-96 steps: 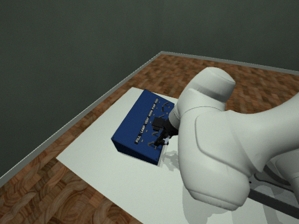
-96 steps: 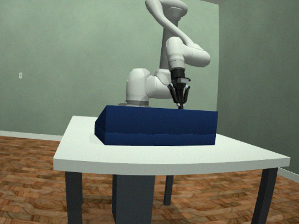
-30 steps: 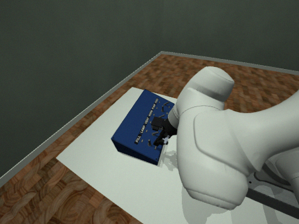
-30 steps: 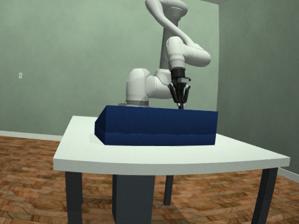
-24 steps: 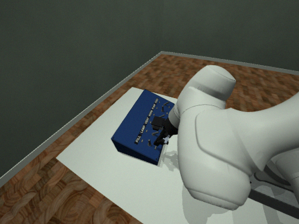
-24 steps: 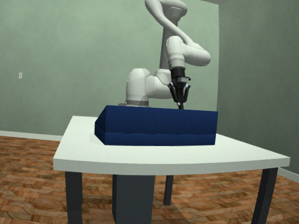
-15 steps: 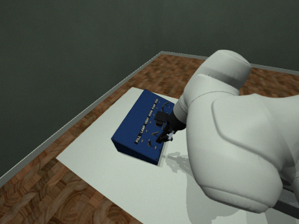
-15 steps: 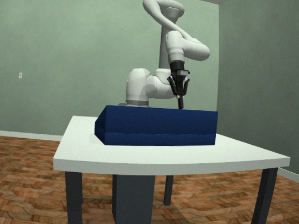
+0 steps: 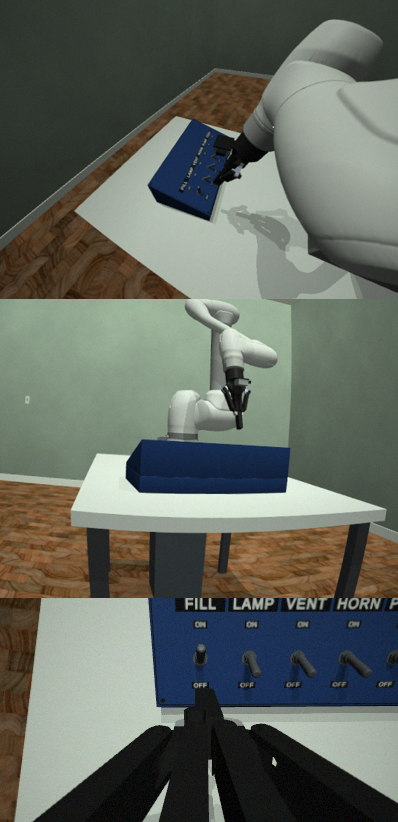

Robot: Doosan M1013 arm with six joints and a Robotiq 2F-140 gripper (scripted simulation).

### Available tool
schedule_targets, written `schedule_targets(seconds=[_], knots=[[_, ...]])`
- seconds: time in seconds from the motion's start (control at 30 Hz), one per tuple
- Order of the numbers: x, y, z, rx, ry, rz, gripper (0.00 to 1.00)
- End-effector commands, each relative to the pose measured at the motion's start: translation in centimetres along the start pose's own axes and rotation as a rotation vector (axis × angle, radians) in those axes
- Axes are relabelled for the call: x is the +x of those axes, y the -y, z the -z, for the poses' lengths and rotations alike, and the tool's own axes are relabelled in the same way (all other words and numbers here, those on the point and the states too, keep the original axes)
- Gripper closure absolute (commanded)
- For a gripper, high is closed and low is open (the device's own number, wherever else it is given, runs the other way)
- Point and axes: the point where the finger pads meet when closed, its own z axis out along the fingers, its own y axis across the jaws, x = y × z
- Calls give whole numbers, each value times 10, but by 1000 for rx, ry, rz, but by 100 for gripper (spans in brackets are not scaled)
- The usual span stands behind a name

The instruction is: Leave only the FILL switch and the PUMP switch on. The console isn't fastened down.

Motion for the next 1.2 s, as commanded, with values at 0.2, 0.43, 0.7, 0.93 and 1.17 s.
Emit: schedule_targets(seconds=[0.2, 0.43, 0.7, 0.93, 1.17], knots=[[0, 0, 1, 0, -1, 0, 0], [0, 0, 1, 0, -1, 0, 0], [0, 0, 1, 0, -1, 0, 0], [0, 0, 1, 0, -1, 0, 0], [0, 0, 1, 0, -1, 0, 0]])
